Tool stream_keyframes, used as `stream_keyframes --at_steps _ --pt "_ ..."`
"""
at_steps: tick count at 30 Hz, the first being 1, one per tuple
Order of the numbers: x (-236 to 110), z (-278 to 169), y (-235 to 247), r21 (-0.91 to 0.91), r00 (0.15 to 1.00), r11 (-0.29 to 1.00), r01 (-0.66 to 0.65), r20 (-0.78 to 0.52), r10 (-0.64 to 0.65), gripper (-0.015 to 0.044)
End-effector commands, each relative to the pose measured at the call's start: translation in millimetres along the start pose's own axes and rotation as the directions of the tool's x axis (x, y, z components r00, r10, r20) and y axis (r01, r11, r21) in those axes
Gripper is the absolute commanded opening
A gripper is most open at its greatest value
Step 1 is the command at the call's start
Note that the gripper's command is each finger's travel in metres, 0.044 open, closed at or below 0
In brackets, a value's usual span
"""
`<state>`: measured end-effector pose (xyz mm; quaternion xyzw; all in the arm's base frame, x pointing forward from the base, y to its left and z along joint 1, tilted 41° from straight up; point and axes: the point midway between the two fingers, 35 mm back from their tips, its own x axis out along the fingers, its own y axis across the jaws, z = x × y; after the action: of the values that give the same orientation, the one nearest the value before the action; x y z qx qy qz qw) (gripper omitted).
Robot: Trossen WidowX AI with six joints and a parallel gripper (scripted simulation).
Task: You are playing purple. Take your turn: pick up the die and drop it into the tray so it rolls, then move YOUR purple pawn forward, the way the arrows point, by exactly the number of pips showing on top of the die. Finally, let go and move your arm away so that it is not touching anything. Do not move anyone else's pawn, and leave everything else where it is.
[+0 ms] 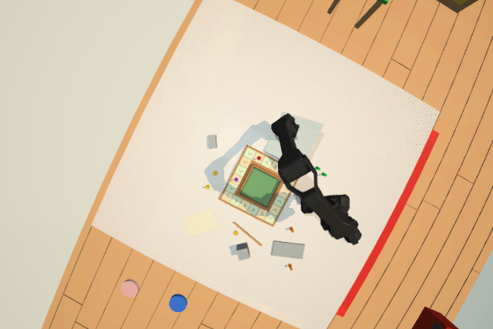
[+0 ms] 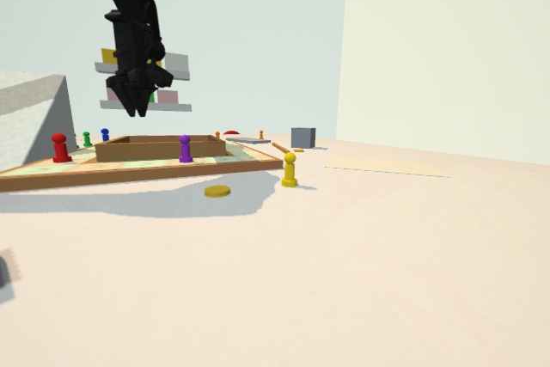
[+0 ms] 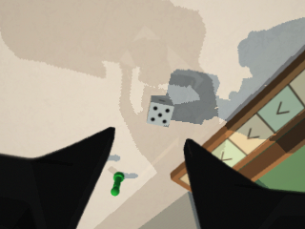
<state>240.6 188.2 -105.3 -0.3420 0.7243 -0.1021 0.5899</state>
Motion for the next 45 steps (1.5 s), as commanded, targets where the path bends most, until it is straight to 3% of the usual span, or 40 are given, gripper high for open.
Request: stream_keyframes --at_steps 1,11,37,43,45 --pt "1 1 -7 0.027 1.000 1.000 0.009 -0.006 -0.008 0.0275" --pt "32 1 -9 0.027 1.000 1.000 0.010 -0.006 -0.010 0.0275" --pt "65 0 -11 0.028 1.000 1.000 0.011 -0.006 -0.011 0.0275" --pt "65 0 -11 0.028 1.000 1.000 0.011 -0.006 -0.011 0.0118" --pt "65 0 -11 0.028 1.000 1.000 0.011 -0.006 -0.011 0.0104"
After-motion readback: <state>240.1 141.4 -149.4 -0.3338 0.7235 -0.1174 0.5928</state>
